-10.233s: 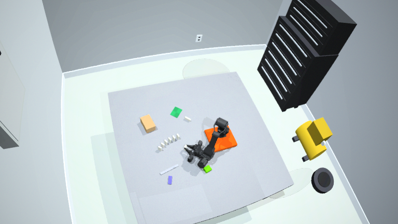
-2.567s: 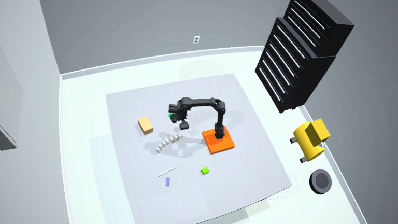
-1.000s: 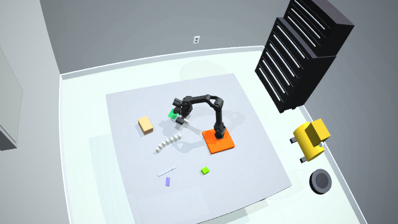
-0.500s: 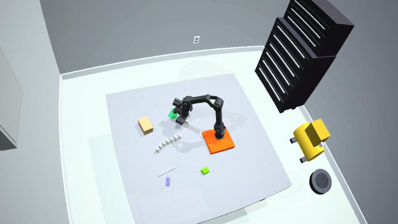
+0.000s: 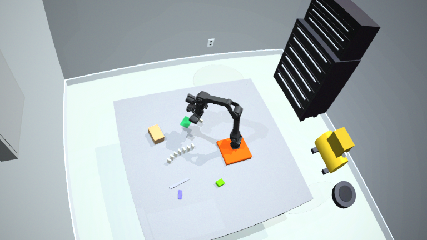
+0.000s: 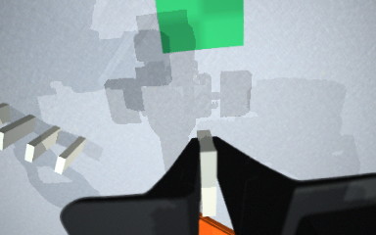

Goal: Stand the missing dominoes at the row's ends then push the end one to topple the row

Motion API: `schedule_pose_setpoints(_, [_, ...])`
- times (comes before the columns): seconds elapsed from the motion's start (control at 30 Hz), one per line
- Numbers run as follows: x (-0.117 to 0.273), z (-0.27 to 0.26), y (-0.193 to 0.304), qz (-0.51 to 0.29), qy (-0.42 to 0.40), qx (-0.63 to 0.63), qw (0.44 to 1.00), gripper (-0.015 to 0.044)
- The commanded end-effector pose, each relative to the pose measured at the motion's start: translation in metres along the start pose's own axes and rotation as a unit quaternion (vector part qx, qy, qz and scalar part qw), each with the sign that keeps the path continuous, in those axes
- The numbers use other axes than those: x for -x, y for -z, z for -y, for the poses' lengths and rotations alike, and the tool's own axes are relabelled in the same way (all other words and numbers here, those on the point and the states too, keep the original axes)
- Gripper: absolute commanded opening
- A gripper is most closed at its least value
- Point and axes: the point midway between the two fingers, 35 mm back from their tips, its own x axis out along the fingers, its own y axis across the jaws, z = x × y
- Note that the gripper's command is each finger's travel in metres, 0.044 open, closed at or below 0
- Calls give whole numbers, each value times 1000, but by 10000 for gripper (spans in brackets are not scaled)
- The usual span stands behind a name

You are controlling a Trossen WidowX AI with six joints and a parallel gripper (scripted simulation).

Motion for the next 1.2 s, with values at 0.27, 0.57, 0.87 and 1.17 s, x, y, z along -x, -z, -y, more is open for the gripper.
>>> schedule_pose_setpoints(0.27, [41,-7,11,3,-2,125,992,24])
schedule_pose_setpoints(0.57, [40,-27,47,2,-3,486,874,24])
schedule_pose_setpoints(0.87, [39,-27,48,2,-5,487,873,24])
schedule_pose_setpoints(1.17, [13,-31,59,26,-128,512,849,24])
